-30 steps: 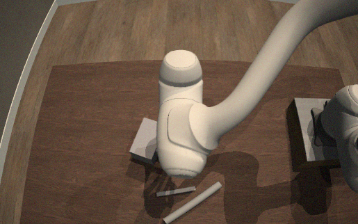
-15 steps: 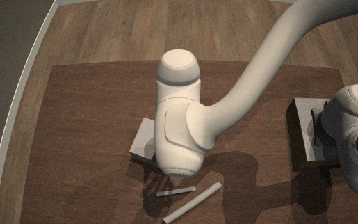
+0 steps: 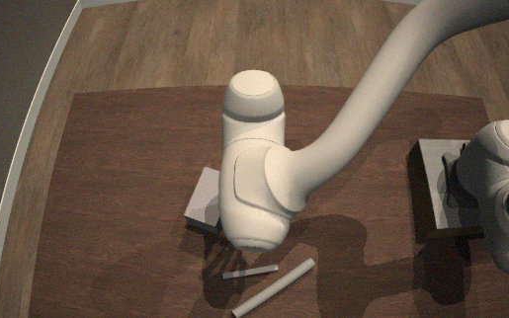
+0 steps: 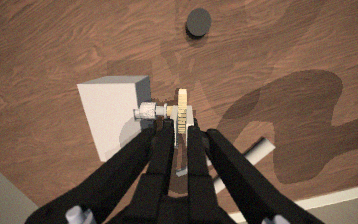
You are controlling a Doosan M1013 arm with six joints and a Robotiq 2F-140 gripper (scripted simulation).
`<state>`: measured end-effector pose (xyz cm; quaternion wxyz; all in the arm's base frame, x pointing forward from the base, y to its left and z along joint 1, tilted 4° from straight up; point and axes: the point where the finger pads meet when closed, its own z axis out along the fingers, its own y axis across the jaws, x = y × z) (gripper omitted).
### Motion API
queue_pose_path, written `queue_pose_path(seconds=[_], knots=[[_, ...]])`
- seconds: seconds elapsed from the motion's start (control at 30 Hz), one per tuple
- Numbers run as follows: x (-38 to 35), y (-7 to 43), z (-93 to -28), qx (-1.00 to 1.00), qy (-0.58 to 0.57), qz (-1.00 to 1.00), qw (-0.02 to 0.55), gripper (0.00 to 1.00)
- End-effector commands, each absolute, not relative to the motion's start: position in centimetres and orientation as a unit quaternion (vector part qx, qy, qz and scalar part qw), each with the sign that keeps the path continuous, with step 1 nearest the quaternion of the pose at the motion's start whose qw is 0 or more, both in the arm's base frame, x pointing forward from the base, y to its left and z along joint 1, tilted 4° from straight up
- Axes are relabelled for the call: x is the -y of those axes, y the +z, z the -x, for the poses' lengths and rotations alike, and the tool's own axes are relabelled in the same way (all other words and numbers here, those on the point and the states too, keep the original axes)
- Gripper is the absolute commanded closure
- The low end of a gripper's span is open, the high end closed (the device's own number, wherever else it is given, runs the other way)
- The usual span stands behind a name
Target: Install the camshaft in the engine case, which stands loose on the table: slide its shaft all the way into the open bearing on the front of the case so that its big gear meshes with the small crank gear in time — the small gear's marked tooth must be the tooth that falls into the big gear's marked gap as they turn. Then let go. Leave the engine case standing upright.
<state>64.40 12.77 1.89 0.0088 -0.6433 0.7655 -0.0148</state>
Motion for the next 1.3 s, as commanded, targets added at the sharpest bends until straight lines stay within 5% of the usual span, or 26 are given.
queue_pose_path(seconds=[0.0,1.27], knots=[[-12.73,1.93,-64.53,-0.768,-0.012,0.640,0.010,0.95],[-12.66,1.94,-64.93,-0.768,-0.012,0.640,0.010,0.95]])
